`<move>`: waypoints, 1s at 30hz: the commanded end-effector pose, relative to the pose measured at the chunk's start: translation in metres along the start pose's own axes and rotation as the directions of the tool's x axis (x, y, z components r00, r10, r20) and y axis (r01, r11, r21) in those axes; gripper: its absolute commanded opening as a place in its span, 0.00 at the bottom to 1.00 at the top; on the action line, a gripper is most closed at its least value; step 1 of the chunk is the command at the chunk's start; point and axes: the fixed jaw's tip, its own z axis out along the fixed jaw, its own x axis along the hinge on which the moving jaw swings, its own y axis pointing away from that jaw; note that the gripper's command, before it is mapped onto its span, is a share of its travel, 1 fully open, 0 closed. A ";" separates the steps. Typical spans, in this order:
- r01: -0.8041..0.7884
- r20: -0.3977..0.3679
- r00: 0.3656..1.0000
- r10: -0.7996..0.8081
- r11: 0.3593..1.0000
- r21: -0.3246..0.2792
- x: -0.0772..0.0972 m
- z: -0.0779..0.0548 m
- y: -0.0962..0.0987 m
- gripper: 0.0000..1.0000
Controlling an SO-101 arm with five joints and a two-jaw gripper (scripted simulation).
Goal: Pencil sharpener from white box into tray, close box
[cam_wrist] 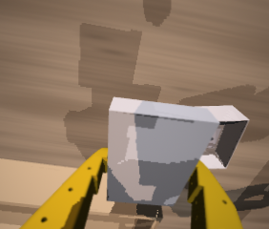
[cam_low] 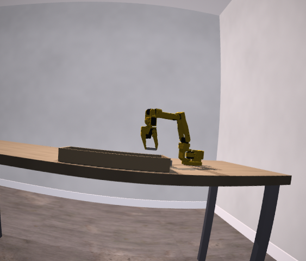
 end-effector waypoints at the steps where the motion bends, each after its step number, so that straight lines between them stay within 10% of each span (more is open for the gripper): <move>1: -0.002 -0.016 1.000 0.002 0.999 -0.039 -0.001 -0.009 0.005 0.23; 30: -0.002 -0.016 1.000 0.001 0.999 -0.038 0.000 -0.003 0.006 0.23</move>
